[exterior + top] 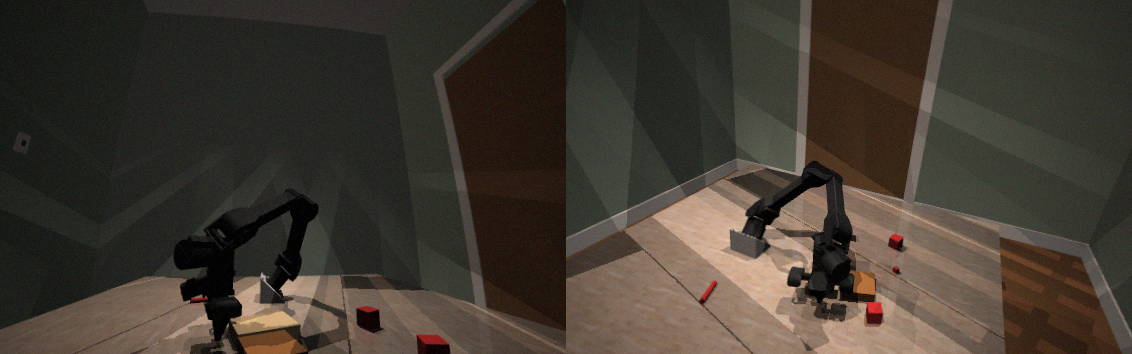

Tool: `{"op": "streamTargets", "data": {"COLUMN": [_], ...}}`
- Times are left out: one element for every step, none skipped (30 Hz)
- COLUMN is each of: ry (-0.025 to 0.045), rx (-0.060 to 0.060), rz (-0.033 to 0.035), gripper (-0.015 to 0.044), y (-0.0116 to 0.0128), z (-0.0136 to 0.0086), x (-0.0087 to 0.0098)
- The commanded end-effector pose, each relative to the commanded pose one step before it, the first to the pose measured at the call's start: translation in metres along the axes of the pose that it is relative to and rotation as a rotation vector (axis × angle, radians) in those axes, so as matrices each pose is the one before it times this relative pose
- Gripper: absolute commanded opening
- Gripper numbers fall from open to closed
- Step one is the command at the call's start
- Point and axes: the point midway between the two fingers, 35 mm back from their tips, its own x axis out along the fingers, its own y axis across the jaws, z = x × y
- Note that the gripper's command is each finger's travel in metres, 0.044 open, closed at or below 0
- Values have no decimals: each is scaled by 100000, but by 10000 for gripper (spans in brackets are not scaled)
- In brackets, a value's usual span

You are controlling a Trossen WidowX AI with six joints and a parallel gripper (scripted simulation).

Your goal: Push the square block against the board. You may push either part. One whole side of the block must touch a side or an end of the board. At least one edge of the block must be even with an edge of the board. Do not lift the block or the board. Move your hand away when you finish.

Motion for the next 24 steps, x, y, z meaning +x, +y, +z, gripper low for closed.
{"op": "streamTargets", "data": {"ry": [-499, -11, -10, -10, -10, -10, -9, -9, -9, -8, -8, -8, -8, -6, -4, 425, -141, -200, -155, -71, -20, 0, 0, 0], "rx": [-617, -5, -5, -5, -5, -5, -5, -5, -5, -5, -5, -6, -6, -5, -3, 623, -94, -159, -162, -98, -33, 0, 0, 0], "rz": [-189, 1, 1, 1, 1, 1, 1, 2, 2, 2, 2, 2, 2, 1, 1, 168, -55, -95, -97, -58, -19, 0, 0, 0], "gripper": [0, 0, 0, 0, 0, 0, 0, 0, 0, 0, 0, 0, 0, 0, 0, 0, 0, 0, 0, 0, 0, 0, 0, 0], "y": [55, 0, -1, -2, -3, -4, -5, -6, -7, -8, -9, -10, -11, -10, -6, -6, 39, 21, -32, -45, -19, 0, 0, 0], "z": [768, 164, 164, 164, 164, 164, 163, 163, 163, 163, 163, 163, 162, 132, 80, -477, 48, 33, -27, -46, -20, 0, 0, 0], "x": [-133, -1, -1, 0, 0, 1, 1, 2, 2, 3, 3, 3, 4, 3, 2, -181, -929, -1562, -1575, -950, -317, 0, 0, 0]}}
